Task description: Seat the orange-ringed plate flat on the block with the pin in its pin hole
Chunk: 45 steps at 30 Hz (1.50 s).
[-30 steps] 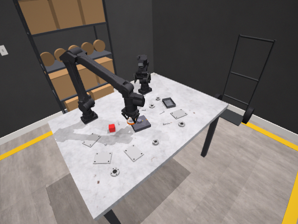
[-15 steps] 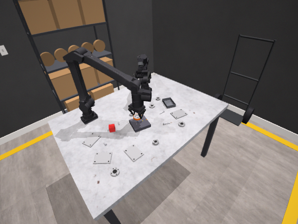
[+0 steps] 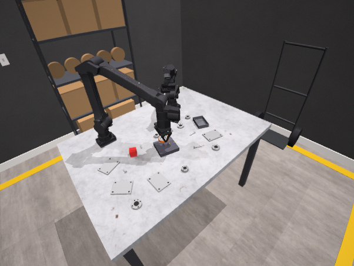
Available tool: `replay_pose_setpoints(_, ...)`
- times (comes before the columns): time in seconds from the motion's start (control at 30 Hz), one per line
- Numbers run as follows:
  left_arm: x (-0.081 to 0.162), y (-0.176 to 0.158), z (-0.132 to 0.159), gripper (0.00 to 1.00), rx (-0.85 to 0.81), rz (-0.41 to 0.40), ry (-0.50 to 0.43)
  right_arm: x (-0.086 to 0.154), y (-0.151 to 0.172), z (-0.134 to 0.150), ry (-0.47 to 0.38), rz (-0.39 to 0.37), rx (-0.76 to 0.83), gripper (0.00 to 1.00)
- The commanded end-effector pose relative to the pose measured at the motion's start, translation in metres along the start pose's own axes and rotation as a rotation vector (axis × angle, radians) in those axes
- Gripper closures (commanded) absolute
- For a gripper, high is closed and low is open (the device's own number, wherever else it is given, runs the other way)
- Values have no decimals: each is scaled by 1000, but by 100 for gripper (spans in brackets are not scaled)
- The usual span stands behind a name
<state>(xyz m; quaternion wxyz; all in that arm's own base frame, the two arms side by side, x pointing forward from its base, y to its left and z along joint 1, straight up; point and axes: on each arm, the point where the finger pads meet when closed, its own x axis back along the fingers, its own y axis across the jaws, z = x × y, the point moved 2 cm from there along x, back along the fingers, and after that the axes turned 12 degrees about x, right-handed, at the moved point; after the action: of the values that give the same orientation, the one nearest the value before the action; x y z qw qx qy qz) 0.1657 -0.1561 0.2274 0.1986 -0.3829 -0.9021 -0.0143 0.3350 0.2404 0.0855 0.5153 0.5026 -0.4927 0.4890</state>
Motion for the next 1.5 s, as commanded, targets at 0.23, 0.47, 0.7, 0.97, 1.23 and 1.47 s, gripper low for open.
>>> replay_pose_setpoints(0.23,10,-3,-23,0,-20,2,-43,10,-13,-7,-23,34,-67,40)
replay_pose_setpoints(0.47,10,-3,-23,0,-20,2,-43,-11,-14,-7,-16,26,-67,40)
replay_pose_setpoints(0.7,10,-3,-23,0,-20,2,-43,-6,-12,-6,-20,30,-67,40)
replay_pose_setpoints(0.97,10,-3,-23,0,-20,2,-43,-8,-14,-7,-27,41,-78,40)
replay_pose_setpoints(1.23,10,-3,-23,0,-20,2,-43,-36,-7,-1,-4,11,-71,40)
replay_pose_setpoints(1.47,10,-3,-23,0,-20,2,-43,-49,-9,-2,-3,10,-71,40)
